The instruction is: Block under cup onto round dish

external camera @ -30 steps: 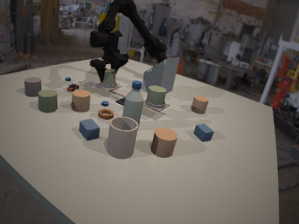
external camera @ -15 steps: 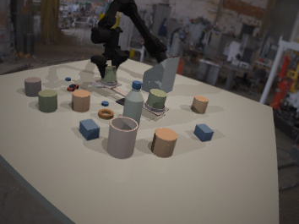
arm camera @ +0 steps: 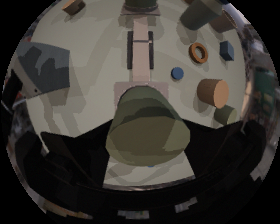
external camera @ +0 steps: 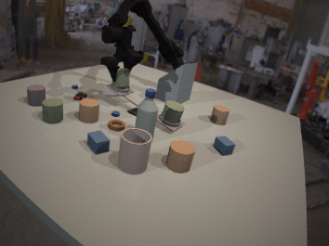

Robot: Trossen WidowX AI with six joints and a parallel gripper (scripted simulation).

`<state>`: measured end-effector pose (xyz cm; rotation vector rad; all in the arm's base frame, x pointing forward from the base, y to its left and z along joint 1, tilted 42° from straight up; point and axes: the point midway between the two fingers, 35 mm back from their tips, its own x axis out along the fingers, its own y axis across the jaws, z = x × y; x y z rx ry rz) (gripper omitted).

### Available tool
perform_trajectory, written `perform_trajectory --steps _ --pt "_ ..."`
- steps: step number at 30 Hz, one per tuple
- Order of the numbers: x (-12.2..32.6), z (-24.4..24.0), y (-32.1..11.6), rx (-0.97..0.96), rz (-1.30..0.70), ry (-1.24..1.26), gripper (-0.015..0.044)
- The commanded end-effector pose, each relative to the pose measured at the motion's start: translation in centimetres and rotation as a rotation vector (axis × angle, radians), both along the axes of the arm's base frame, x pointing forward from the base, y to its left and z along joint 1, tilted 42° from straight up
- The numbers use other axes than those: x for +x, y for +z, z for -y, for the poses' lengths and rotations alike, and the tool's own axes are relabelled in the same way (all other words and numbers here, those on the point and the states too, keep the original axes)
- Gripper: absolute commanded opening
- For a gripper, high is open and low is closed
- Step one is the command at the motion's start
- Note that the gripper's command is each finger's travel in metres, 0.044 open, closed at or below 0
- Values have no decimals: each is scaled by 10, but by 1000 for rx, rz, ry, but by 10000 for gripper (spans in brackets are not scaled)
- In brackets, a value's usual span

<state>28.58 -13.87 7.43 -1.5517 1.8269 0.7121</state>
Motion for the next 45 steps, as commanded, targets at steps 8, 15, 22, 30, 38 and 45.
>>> perform_trajectory --steps 8,15,22,30,38,45 --pt "5 -7 15 -13 21 -3 0" --pt "5 -13 22 -13 21 -3 0" --pt "5 -19 29 -14 21 -3 0" --pt "5 -26 37 -15 20 -3 0" --pt "4 -32 45 -17 20 -3 0" --pt "3 -38 52 -19 19 -3 0"
